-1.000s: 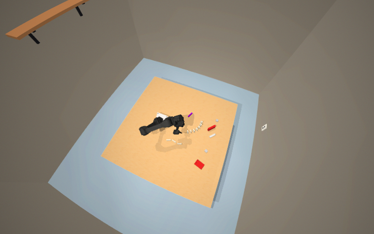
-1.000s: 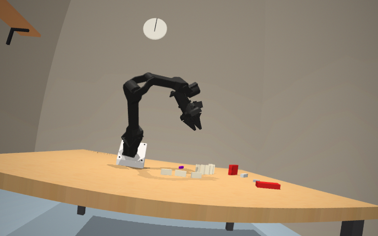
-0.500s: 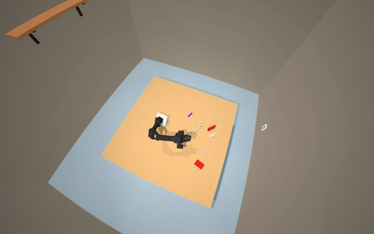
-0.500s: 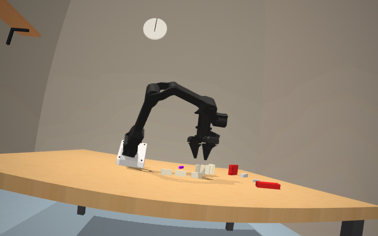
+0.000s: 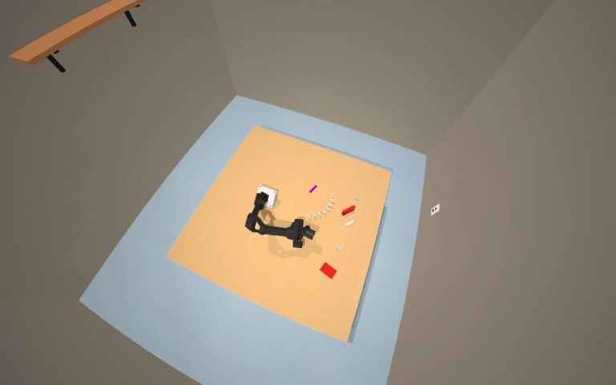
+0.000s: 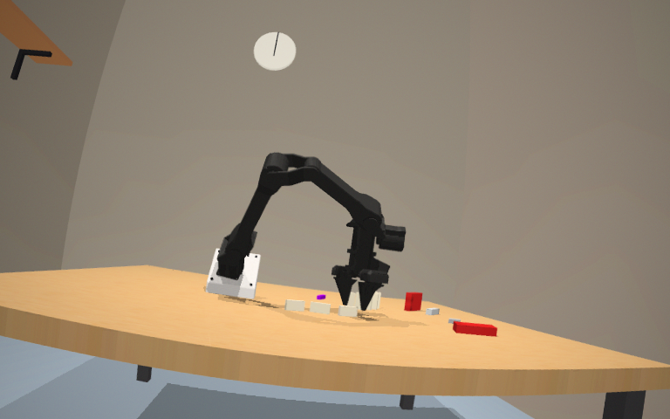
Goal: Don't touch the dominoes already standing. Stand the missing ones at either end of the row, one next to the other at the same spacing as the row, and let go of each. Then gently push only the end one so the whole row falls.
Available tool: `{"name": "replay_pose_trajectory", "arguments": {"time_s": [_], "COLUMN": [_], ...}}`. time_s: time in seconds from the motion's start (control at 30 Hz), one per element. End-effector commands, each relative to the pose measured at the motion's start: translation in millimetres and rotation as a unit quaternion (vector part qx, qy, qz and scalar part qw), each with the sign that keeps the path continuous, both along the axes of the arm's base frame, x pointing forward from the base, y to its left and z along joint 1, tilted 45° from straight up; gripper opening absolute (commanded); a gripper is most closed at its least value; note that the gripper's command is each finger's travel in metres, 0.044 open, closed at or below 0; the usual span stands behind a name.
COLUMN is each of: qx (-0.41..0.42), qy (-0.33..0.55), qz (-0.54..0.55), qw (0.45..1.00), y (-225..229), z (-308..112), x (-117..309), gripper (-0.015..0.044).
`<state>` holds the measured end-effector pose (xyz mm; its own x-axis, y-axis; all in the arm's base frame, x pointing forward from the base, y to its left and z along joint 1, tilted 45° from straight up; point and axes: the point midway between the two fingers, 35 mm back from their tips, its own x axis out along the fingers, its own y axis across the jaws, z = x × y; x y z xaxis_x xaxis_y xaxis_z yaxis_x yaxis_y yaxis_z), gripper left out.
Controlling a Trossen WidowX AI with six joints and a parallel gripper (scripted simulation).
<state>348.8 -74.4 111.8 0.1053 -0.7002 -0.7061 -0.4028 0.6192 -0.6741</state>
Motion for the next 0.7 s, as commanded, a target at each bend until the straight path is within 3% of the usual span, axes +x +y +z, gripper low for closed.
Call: {"name": "replay_pose_trajectory", "arguments": {"time_s": [0.0,0.43,0.67], "qx": [0.000,0.000,0.000], "qy": [-0.002,-0.003,-0.003], "qz": [0.006,0.006,0.006], "qw": [1.000,1.000,1.000], "y": [-1.2,-11.0,-11.0], "z": [-3.1,-12.6,-12.6], "x": [2.2,3.4,3.4], "gripper": [0.0440,0.0440,0.0256]}}
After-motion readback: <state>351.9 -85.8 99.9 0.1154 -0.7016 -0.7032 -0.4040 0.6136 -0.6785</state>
